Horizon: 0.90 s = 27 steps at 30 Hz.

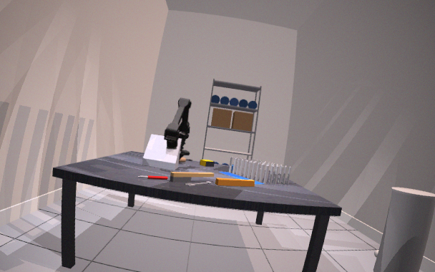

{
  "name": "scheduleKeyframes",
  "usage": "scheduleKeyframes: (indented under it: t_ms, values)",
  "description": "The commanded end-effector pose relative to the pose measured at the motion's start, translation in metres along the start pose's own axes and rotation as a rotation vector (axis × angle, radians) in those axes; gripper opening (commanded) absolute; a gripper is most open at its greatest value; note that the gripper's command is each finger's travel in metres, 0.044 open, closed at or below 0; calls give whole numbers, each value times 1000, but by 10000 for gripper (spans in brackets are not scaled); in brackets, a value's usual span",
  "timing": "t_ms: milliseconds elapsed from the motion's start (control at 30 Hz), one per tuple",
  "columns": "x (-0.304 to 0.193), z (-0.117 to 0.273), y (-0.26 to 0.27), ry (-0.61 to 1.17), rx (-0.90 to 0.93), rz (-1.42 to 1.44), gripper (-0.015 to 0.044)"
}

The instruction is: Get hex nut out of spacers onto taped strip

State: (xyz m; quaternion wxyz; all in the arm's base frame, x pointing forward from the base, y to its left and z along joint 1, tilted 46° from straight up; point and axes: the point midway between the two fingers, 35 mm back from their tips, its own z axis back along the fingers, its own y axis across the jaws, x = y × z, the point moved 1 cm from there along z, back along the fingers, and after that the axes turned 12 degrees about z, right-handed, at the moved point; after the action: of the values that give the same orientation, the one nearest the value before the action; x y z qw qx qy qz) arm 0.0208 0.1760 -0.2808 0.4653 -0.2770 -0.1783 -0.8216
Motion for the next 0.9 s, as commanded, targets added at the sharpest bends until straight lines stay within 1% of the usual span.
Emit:
scheduleKeyframes:
  t_ms: [0, 67, 400, 433, 733, 867]
  values:
    - [3, -9, 3, -5, 4, 4, 280]
    - [3, -10, 3, -5, 4, 4, 280]
    - [3, -10, 3, -5, 4, 4, 18]
    - [3, -10, 3, -5, 4, 4, 0]
    - [2, -8, 3, -1, 7, -12, 0]
    - [0, 14, -3, -2, 5, -10, 0]
